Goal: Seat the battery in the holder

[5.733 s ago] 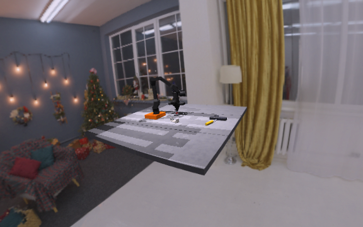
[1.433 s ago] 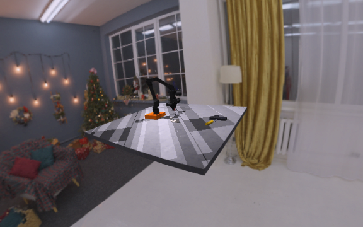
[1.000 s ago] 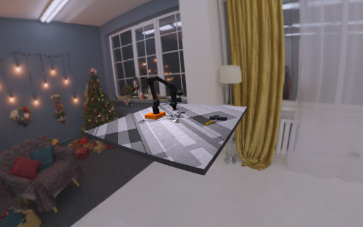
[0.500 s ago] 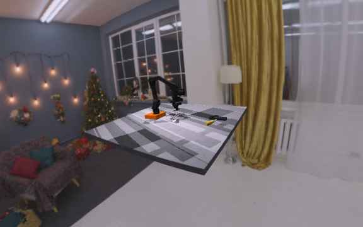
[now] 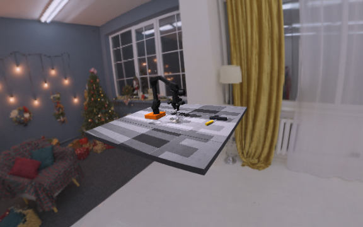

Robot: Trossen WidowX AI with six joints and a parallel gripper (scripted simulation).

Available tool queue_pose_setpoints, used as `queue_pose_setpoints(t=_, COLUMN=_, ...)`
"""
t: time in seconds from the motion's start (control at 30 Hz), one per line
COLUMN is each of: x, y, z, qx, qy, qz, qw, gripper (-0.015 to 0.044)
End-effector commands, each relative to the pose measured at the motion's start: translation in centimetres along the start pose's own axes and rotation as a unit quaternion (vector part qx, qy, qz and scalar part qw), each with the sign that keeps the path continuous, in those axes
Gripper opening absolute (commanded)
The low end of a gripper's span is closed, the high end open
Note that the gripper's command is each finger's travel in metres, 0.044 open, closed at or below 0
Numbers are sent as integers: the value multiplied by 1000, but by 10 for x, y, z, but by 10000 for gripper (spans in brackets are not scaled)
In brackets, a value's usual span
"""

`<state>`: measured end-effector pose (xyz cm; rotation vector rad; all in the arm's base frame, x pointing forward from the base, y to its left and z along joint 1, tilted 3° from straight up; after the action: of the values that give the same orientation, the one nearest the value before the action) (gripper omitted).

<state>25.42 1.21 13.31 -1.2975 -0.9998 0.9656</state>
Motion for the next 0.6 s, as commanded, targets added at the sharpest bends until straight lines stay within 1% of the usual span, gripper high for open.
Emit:
queue_pose_setpoints(t=0.0, x=-10, y=0, z=-8, qx=2, qy=-62, qz=3, qw=998, gripper=80)
queue_pose_setpoints(t=0.27, x=-33, y=-2, z=-25, qx=2, qy=-206, qz=2, qw=979, gripper=80)
queue_pose_setpoints(t=0.57, x=-60, y=-4, z=-42, qx=2, qy=-370, qz=1, qw=929, gripper=80)
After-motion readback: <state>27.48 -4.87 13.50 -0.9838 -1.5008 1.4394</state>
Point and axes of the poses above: the point midway between the two fingers, 35 mm back from their tips, its own y axis out along the fingers, its own z axis across the jaws, x = y × z, the point moved 7 cm from there along -y, back along the fingers, and after that the axes turned 7 degrees about y, right-handed, at the moved point
